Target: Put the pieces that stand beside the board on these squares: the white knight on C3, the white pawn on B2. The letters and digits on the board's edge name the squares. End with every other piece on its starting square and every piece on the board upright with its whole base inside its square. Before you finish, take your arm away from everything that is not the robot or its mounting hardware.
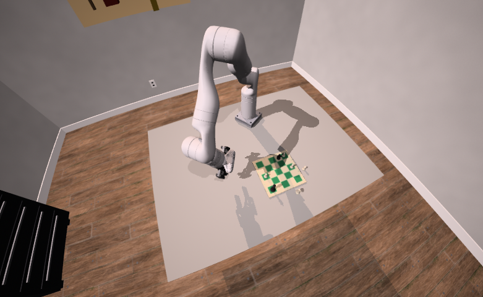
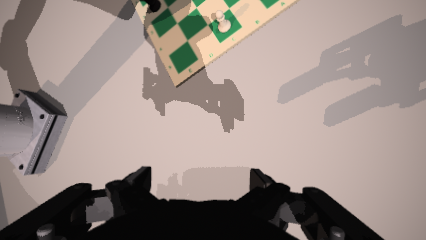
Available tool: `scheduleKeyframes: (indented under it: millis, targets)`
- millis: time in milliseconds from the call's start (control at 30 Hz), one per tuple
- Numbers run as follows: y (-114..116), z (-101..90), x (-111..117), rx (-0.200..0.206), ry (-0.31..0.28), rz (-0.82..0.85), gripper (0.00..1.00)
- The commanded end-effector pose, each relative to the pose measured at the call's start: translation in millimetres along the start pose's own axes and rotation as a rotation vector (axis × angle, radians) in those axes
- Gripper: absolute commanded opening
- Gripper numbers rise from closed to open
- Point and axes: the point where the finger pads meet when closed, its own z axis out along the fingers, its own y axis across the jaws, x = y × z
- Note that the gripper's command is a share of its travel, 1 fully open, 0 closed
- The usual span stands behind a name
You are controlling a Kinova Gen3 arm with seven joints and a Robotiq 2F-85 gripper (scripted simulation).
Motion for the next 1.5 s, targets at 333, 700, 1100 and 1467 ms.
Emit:
scheduleKeyframes:
  millis: [333, 700, 1100, 1467]
  targets:
    - [7, 1.9, 4, 0.000, 0.052, -0.051, 1.00]
    - [10, 2.9, 6, -0.001, 0.078, -0.077, 1.00]
    - [13, 3.6, 7, -0.003, 0.103, -0.102, 1.00]
    - [19, 6.0, 11, -0.003, 0.154, -0.153, 1.00]
